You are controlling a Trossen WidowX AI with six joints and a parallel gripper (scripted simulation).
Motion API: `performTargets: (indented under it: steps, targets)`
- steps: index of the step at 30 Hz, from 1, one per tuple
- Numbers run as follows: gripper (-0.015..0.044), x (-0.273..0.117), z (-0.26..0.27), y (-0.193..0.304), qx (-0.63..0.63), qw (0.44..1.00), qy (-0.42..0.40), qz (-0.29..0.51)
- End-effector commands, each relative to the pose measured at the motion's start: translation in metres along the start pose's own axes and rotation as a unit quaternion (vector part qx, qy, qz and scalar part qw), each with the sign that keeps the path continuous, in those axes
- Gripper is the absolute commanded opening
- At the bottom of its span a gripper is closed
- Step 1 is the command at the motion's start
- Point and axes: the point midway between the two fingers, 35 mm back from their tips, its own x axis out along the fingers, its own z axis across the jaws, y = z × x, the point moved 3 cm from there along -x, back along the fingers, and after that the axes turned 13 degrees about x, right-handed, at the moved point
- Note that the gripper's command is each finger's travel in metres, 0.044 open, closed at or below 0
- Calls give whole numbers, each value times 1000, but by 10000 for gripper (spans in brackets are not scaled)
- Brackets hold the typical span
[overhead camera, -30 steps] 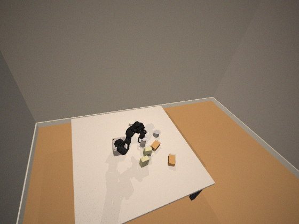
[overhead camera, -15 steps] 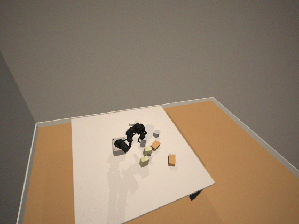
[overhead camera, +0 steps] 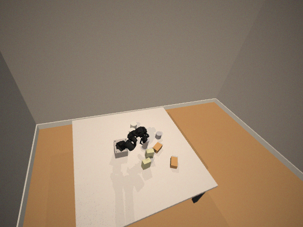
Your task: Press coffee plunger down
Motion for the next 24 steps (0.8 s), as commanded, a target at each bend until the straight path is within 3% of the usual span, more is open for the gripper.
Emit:
performTargets:
  steps: [1,24]
  targets:
    - [115,6,-6,21,-18,1000,3,22]
    - [115,21,-5,23,-19,1000,5,18]
